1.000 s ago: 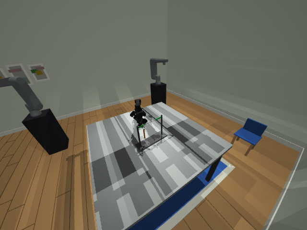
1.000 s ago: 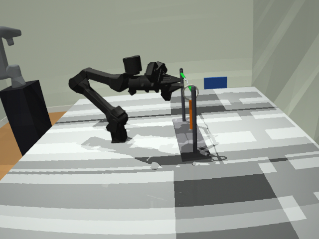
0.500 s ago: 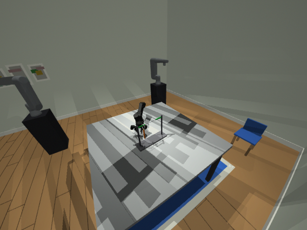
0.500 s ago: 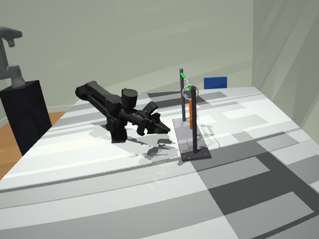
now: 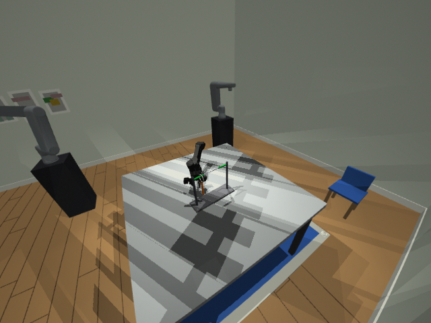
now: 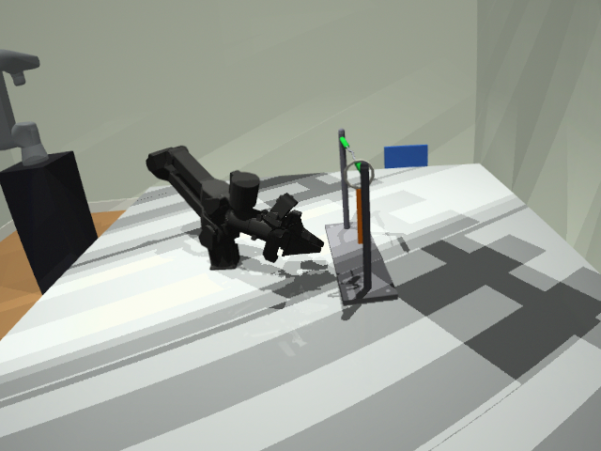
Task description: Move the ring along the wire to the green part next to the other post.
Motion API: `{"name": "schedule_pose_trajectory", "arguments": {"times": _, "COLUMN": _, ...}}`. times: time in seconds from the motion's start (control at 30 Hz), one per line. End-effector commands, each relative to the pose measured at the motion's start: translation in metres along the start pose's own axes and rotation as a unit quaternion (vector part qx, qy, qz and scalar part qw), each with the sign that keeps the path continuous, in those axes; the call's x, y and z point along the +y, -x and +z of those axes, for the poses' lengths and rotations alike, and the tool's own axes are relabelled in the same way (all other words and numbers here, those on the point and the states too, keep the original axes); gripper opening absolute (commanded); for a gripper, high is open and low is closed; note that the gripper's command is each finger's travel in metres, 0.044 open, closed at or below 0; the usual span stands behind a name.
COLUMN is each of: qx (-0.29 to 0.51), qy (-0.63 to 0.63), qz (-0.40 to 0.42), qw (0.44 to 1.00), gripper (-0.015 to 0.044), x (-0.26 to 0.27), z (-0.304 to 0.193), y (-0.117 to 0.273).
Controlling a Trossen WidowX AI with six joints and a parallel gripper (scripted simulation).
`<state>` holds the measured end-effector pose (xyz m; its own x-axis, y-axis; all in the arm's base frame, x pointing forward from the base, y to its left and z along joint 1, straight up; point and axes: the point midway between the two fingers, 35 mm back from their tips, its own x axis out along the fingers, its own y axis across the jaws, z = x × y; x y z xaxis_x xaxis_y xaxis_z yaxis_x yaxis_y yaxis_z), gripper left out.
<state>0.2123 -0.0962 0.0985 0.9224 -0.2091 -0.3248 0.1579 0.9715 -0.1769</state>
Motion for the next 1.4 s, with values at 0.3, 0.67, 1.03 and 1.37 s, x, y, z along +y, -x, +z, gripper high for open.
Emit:
{"name": "schedule_pose_trajectory", "arguments": {"times": 0.3, "qx": -0.053, "qy": -0.029, "qz": 0.072, "qw": 0.996, "gripper": 0.016, "x": -0.003, "z": 0.025, "y": -0.015}}
{"name": "schedule_pose_trajectory", "arguments": {"times": 0.67, "qx": -0.092, "qy": -0.046, "qz": 0.134, "qw": 0.986, "gripper": 0.016, "x": -0.007, "z": 0.034, "y": -0.025}}
{"name": "schedule_pose_trajectory", "arguments": {"times": 1.03, "qx": -0.096, "qy": -0.048, "qz": 0.142, "qw": 0.984, "gripper": 0.016, "x": -0.007, "z": 0.036, "y": -0.031}}
{"name": "schedule_pose_trajectory", "arguments": {"times": 1.37, "qx": -0.095, "qy": -0.047, "qz": 0.142, "qw": 0.984, "gripper": 0.016, "x": -0.006, "z": 0.04, "y": -0.044}}
